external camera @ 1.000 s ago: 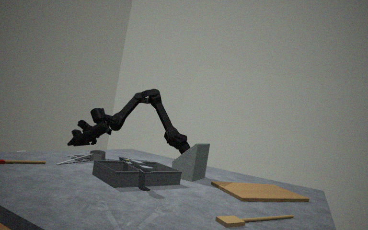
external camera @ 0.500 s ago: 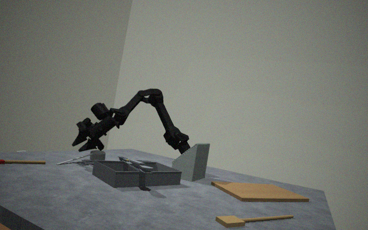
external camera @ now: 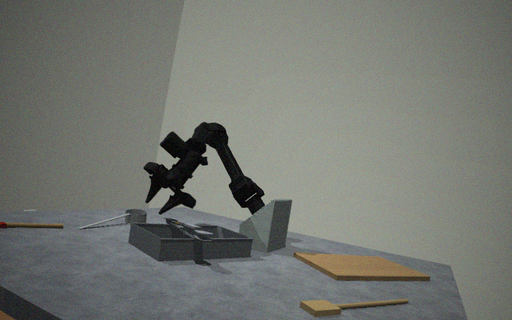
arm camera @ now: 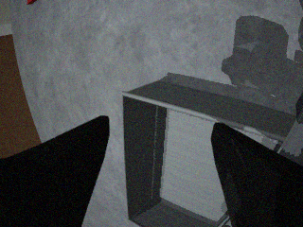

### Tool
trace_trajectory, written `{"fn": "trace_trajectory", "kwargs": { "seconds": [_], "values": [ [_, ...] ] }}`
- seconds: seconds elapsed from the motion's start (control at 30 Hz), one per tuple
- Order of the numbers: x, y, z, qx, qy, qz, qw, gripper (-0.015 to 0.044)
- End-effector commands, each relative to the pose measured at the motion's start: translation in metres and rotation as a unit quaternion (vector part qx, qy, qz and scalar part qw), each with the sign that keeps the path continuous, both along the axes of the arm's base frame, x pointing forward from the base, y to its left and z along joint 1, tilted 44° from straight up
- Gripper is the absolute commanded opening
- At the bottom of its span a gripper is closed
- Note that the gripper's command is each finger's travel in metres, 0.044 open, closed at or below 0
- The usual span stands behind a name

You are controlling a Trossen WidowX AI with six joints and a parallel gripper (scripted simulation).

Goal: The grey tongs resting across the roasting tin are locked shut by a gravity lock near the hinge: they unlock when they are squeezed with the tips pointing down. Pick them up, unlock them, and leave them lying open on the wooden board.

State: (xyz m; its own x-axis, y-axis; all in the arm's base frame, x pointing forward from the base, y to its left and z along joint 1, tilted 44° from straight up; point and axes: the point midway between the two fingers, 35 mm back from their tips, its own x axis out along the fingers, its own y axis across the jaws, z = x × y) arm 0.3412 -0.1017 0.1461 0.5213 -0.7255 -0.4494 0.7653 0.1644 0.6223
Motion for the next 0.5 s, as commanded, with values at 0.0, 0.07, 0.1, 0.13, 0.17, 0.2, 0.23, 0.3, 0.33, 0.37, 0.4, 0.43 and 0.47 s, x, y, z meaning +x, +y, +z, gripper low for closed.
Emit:
{"fn": "trace_trajectory", "kwargs": {
  "seconds": [0.0,0.07,0.1,0.13,0.17,0.2,0.23,0.3,0.33,0.37,0.4,0.43,0.47],
  "values": [
    [-0.025,0.041,-0.033,0.025,-0.012,-0.027,0.999,0.0260],
    [-0.036,0.048,-0.040,0.025,-0.019,-0.042,0.999,0.0260],
    [-0.042,0.050,-0.045,0.025,-0.024,-0.052,0.998,0.0260],
    [-0.050,0.052,-0.050,0.023,-0.030,-0.062,0.997,0.0260],
    [-0.058,0.054,-0.055,0.020,-0.037,-0.071,0.997,0.0260],
    [-0.063,0.056,-0.057,0.018,-0.042,-0.076,0.996,0.0260],
    [-0.064,0.056,-0.058,0.017,-0.044,-0.078,0.996,0.0260],
    [-0.064,0.056,-0.058,0.017,-0.044,-0.078,0.996,0.0260],
    [-0.064,0.056,-0.058,0.017,-0.044,-0.078,0.996,0.0260],
    [-0.064,0.056,-0.058,0.017,-0.044,-0.078,0.996,0.0260],
    [-0.063,0.057,-0.058,0.017,-0.044,-0.078,0.996,0.0260],
    [-0.062,0.058,-0.059,0.017,-0.044,-0.078,0.996,0.0260],
    [-0.059,0.059,-0.060,0.017,-0.044,-0.078,0.996,0.0260]
  ]
}}
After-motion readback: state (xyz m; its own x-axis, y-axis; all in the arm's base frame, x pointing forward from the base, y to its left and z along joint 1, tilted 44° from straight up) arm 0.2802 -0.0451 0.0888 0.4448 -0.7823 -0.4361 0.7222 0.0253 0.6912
